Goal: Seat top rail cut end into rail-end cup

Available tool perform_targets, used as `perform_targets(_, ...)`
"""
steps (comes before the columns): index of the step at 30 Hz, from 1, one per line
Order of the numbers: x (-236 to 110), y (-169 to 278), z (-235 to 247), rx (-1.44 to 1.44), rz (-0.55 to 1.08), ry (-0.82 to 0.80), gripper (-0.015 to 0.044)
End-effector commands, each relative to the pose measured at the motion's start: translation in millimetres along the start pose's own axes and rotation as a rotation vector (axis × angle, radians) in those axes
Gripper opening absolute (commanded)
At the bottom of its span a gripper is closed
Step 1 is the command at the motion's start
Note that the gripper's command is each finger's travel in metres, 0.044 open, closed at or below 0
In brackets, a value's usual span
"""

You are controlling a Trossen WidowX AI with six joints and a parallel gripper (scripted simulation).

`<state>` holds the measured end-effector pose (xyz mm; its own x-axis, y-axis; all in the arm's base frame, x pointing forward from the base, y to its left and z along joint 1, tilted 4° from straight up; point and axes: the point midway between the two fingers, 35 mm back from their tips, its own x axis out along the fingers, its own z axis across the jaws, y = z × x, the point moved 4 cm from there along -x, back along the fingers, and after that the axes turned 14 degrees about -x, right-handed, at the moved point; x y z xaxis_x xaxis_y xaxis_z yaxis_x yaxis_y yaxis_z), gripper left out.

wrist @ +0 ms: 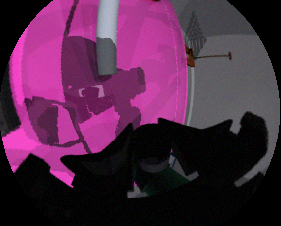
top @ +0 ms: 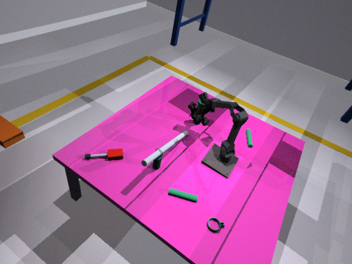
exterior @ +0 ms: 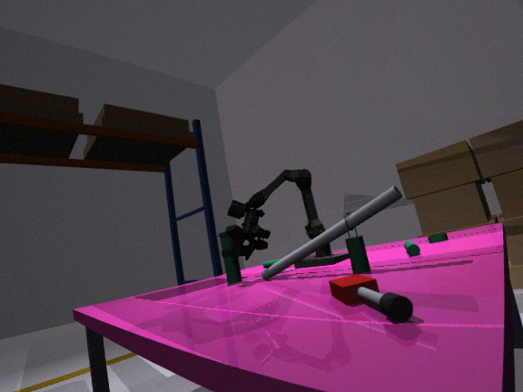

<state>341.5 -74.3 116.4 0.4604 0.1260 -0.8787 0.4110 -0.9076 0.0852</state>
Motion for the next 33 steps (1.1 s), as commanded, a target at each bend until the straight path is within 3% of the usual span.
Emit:
perform_targets(1, 0.0, 0.0, 0.0, 0.0, 0.0, 0.0, 0.0026)
perform_targets(11, -1.9, -1.9, -1.9, -0.001, 0.0, 0.0, 0.0289)
perform_targets(17, -20.2, -20.0, -18.5, -0.003, -0.002, 0.001, 0.044)
perform_targets(25, -33.3, -36.7, -30.8, 0.041, -0.013, 0.007, 0.044)
perform_targets(33, -67.4, -79.0, -63.0, 0.675, -0.025, -0.005, 0.044)
